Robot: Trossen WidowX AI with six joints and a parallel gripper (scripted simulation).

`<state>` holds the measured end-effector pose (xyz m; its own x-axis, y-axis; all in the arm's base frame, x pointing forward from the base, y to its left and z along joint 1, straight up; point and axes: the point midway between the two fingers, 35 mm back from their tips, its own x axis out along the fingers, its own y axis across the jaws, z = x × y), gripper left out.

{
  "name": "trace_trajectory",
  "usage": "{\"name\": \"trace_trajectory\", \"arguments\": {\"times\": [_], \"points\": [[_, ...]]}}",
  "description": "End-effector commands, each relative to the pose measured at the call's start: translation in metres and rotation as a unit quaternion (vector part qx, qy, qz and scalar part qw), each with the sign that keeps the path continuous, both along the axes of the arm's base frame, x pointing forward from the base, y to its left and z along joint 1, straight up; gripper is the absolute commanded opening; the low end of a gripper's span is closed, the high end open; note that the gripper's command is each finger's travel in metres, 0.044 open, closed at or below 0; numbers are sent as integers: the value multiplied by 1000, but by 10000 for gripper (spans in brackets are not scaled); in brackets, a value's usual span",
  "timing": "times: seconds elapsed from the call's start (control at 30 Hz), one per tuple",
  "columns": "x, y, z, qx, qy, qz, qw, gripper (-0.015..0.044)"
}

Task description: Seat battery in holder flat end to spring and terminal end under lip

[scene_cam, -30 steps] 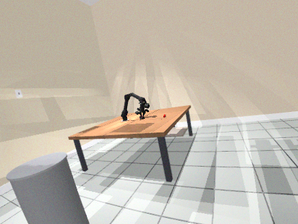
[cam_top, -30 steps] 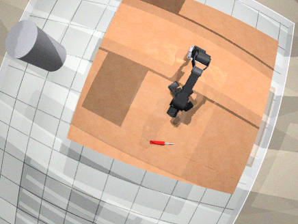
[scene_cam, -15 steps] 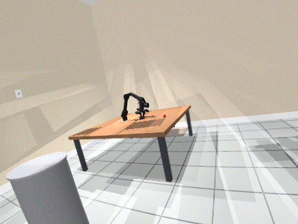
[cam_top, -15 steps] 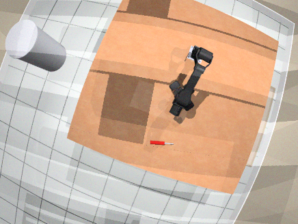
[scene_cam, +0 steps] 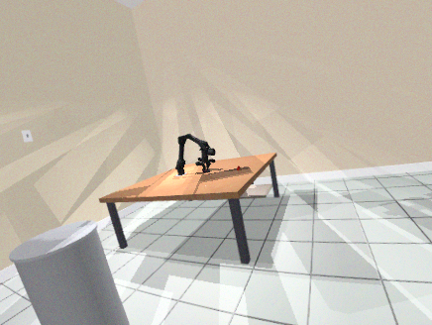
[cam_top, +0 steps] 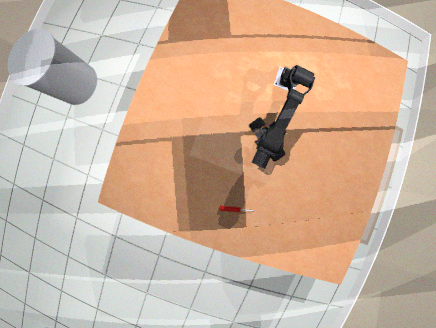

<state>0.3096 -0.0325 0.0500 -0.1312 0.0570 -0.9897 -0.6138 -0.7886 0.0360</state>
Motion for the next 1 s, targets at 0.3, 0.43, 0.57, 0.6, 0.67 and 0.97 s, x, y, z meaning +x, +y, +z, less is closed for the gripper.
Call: {"name": "trace_trajectory", "arguments": {"times": [0.3,0.43,0.57,0.6,0.67,0.97], "points": [[1,-2,-2,-29,-35,-7,999,75],[0,-2,-2,-32,-42,-8,999,75],[-1,-1,-2,-32,-43,-8,999,75],[-1,0,-2,-32,-43,-8,999,75],[-3,1,-2,-32,-43,-8,999,75],[-10,6,-3,-29,-44,-8,999,75]]}}
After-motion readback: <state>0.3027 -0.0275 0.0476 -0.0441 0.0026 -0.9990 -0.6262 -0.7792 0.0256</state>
